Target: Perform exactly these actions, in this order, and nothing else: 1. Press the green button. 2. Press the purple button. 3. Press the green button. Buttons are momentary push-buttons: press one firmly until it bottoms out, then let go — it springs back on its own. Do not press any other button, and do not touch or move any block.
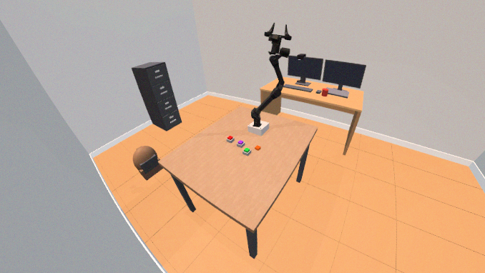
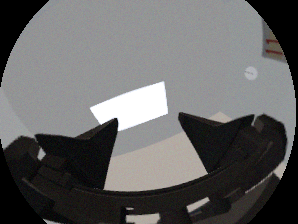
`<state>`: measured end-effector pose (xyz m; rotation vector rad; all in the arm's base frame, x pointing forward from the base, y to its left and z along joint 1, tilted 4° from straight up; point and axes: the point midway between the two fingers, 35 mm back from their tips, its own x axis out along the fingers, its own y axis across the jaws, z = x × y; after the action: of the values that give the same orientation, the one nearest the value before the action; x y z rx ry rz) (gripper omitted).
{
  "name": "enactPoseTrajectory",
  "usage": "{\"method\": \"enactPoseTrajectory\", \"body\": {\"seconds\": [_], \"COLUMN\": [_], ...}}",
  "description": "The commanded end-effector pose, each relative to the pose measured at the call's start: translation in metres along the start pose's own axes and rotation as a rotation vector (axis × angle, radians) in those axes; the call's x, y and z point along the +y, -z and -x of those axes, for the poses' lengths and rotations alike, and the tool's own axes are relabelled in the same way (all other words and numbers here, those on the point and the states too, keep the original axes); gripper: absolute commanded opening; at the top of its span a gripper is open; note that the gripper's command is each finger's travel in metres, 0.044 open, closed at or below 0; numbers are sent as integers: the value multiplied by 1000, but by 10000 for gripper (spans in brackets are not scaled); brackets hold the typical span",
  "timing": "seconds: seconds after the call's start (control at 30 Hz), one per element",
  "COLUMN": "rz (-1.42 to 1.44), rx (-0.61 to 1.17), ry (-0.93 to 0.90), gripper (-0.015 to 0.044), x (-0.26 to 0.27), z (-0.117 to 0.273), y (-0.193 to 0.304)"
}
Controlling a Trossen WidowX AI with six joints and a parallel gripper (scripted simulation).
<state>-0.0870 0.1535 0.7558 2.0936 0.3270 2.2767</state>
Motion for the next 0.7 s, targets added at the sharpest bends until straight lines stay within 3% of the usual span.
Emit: {"method": "enactPoseTrajectory", "body": {"seconds": [0.0,0.33,0.67], "rz": [-173,-688,-1142], "rx": [-50,-140,-167], "ry": [-176,-675,-1255], "gripper": [400,400,400], "x": [73,230,314], "z": [5,63,184], "y": [-23,-117,-250]}}
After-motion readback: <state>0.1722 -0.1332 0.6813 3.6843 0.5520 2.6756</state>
